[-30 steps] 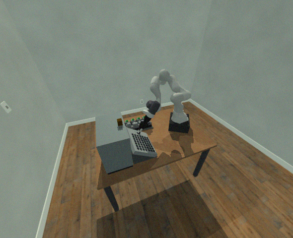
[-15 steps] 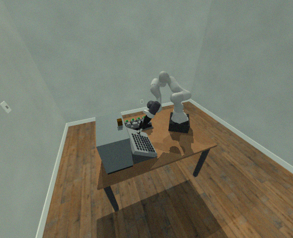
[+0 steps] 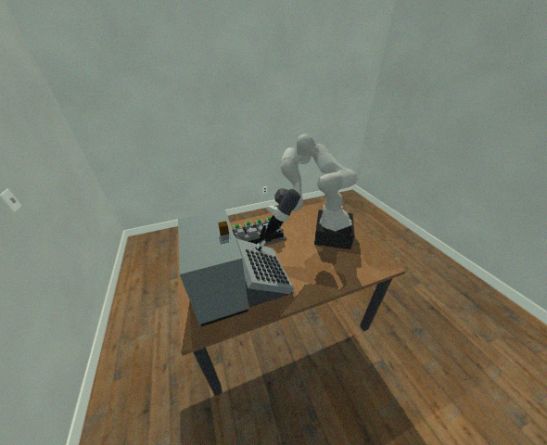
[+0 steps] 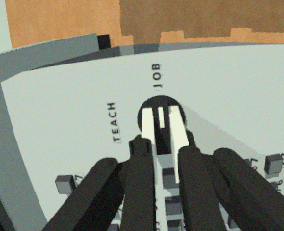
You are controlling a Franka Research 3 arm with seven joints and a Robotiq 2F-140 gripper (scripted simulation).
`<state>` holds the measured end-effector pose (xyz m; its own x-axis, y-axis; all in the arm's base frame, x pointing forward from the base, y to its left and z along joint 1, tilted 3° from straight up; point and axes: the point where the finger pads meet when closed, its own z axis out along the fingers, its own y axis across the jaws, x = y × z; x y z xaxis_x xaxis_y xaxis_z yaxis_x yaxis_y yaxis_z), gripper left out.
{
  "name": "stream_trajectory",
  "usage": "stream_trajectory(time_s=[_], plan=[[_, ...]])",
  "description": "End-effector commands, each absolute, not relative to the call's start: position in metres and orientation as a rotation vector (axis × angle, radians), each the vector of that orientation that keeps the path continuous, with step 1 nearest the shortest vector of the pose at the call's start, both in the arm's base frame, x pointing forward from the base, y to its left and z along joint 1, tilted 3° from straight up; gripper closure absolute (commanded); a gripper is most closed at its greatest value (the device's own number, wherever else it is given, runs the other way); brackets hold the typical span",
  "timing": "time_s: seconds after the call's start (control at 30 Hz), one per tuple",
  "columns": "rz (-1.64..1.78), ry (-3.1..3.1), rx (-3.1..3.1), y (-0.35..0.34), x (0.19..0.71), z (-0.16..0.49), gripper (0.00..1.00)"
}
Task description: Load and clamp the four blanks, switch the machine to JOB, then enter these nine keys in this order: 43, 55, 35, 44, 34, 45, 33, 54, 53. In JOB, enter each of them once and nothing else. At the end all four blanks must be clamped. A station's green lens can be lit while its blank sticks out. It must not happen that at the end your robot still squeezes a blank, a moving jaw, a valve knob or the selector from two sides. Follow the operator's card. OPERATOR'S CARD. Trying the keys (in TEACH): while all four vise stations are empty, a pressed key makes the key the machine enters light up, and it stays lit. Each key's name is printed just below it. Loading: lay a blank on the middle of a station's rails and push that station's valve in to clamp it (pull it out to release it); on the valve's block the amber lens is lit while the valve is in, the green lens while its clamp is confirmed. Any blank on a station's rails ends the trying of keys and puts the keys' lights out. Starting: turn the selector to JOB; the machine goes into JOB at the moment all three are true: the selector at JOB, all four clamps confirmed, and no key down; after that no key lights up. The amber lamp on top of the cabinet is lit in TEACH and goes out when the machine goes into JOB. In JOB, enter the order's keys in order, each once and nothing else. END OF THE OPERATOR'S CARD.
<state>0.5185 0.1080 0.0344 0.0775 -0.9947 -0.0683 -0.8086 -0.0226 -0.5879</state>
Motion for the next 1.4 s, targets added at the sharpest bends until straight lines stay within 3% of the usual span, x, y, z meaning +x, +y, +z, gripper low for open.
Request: stream_trajectory(time_s=[0.0,0.8,0.83,1.37], plan=[[-0.499,1.81,-1.847,0.1072,0.5189,0.034,1.0],[-0.499,1.81,-1.847,0.1072,0.5189,0.034,1.0],[-0.499,1.81,-1.847,0.1072,0.5189,0.034,0.67],[-0.499,1.81,-1.847,0.1072,0.5189,0.034,0.67]])
